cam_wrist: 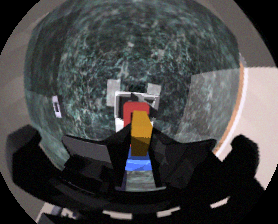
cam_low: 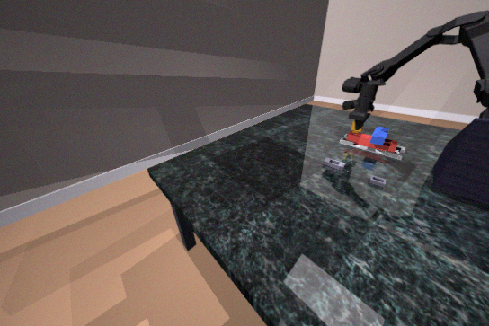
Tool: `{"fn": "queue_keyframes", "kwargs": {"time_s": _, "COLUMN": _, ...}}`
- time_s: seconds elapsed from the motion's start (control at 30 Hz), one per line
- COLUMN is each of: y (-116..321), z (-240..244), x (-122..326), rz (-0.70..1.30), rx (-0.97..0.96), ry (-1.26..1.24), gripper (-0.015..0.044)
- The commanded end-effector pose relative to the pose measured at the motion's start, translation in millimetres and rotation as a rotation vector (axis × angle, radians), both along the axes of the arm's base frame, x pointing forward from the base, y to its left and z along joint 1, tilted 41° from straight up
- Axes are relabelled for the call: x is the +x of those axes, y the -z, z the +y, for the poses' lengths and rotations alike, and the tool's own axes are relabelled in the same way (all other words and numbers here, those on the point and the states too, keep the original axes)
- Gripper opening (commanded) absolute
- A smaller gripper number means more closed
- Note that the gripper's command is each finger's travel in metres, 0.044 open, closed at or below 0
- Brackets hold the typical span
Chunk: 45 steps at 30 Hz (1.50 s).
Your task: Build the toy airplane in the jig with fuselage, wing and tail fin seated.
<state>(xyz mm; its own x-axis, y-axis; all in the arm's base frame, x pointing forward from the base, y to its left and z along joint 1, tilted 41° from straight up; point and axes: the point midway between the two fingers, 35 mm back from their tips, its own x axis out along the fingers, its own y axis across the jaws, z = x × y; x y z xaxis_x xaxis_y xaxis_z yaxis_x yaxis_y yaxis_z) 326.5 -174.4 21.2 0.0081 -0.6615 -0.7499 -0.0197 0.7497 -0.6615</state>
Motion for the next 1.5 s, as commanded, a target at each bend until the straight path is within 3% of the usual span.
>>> {"fn": "queue_keyframes", "kwargs": {"time_s": 0.0, "y": 8.5, "z": -3.2, "x": -3.1, "rz": 0.014, "rx": 0.006, "ry": -0.002, "gripper": 0.0065}}
{"fn": "queue_keyframes", "kwargs": {"time_s": 1.13, "y": 10.0, "z": -3.6, "x": -3.2, "rz": 0.014, "rx": 0.006, "ry": -0.002, "gripper": 0.0065}}
{"fn": "queue_keyframes", "kwargs": {"time_s": 1.33, "y": 8.2, "z": -3.6, "x": -2.4, "rz": 0.007, "rx": 0.004, "ry": 0.0, "gripper": 0.0005}}
{"fn": "queue_keyframes", "kwargs": {"time_s": 1.47, "y": 8.2, "z": -3.6, "x": -2.4, "rz": 0.007, "rx": 0.004, "ry": 0.0, "gripper": 0.0}}
